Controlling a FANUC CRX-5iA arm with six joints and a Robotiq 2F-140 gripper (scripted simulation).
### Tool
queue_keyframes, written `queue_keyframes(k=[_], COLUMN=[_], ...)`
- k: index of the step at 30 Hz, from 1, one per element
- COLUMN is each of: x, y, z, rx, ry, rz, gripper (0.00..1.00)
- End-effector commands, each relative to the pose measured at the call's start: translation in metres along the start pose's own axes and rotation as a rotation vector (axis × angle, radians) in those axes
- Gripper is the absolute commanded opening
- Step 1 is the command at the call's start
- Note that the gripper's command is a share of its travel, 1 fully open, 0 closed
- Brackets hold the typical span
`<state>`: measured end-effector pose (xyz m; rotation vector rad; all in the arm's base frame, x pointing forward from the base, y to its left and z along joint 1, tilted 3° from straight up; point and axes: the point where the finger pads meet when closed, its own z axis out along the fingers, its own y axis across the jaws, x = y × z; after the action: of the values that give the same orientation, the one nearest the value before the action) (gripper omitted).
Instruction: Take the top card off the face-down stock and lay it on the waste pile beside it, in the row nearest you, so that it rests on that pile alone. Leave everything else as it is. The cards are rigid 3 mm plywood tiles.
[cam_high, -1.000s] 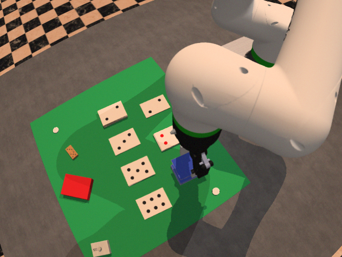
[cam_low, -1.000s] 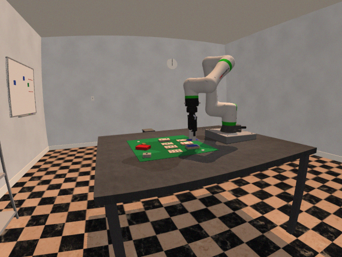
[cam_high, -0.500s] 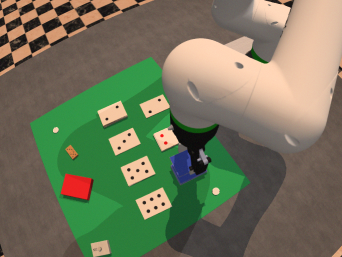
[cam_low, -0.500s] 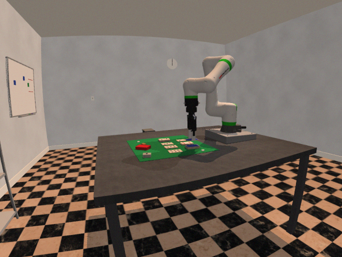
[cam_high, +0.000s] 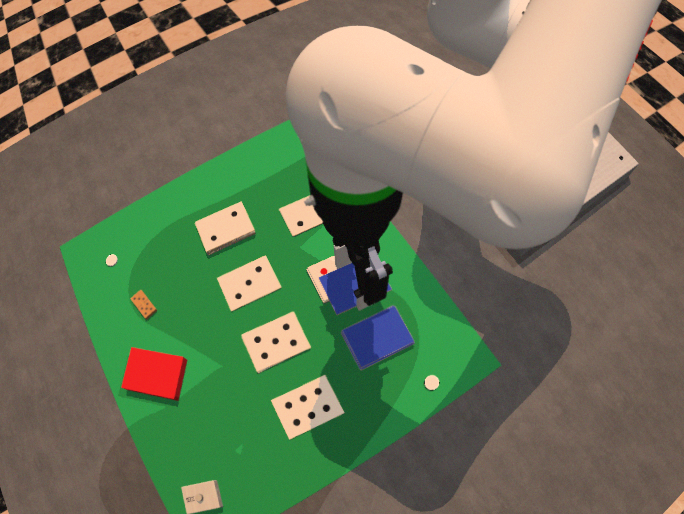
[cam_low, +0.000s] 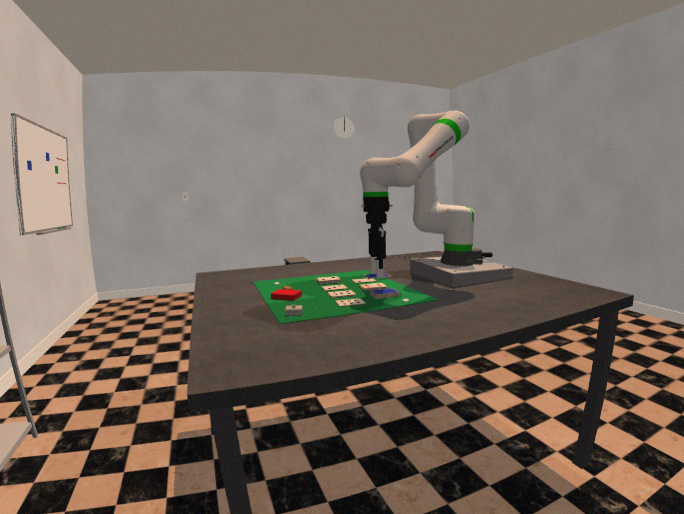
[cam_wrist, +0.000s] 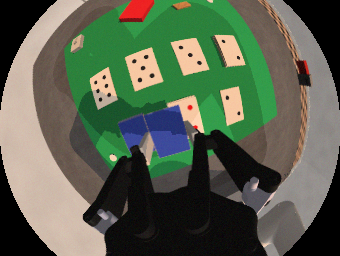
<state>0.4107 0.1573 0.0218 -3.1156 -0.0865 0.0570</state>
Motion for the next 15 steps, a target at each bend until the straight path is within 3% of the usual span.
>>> queue_keyframes(k=[1, 7, 15], x=[0.001, 0.002, 0.002], y=[0.021, 0.040, 0.044], z=[0.000, 0.000, 0.000], rx=[0.001, 0.001, 0.001], ry=[0.000, 0.000, 0.000], rz=[-0.005, -0.009, -0.010], gripper=[0.43, 0.43, 0.43])
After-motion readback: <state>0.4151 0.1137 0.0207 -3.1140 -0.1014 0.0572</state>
